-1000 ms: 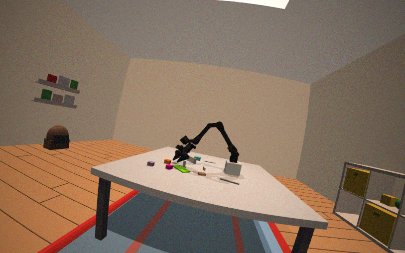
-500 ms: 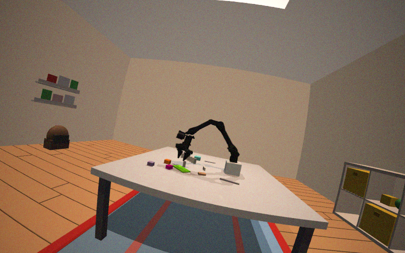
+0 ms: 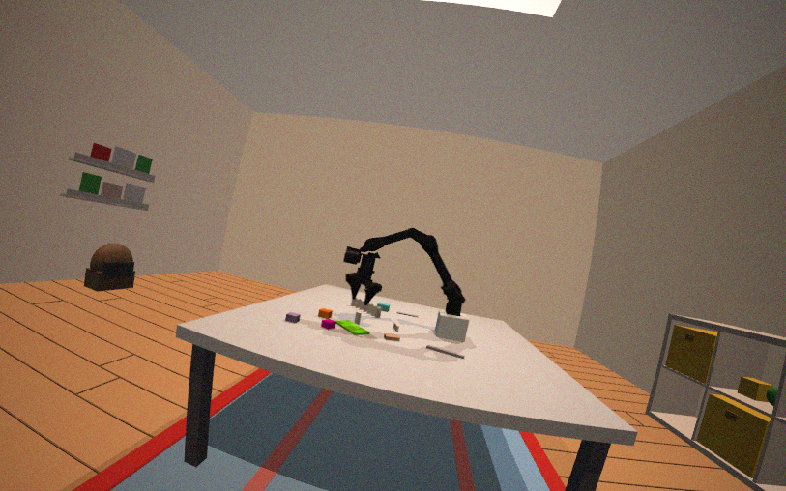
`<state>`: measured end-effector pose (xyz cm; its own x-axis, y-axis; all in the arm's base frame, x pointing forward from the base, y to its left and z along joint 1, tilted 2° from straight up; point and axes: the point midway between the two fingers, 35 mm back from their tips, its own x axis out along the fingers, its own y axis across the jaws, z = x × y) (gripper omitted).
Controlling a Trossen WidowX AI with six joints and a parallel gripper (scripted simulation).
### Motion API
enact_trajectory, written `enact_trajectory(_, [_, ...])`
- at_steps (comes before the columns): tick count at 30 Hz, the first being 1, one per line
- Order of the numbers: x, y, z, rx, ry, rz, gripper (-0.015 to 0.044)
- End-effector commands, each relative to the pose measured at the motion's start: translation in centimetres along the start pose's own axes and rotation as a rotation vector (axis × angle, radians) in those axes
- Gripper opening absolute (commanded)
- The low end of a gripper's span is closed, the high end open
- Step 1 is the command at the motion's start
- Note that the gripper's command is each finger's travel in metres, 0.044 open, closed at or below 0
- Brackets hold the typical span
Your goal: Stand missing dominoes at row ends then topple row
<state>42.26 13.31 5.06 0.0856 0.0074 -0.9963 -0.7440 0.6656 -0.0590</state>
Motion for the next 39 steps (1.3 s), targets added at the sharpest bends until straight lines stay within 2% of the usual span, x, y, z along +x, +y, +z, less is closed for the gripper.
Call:
enact_trajectory(1, [3.7, 0.1, -0.4, -0.006, 0.022, 0.004, 0.044])
enact_trajectory(3, [5.1, 0.2, -0.5, -0.006, 0.022, 0.004, 0.044])
enact_trajectory(18, [6.7, 0.2, -0.6, -0.006, 0.022, 0.004, 0.044])
enact_trajectory(31, [6.7, 0.2, -0.6, -0.006, 0.022, 0.004, 0.0107])
enact_trajectory(39, [6.7, 0.2, -0.6, -0.006, 0.022, 0.004, 0.0107])
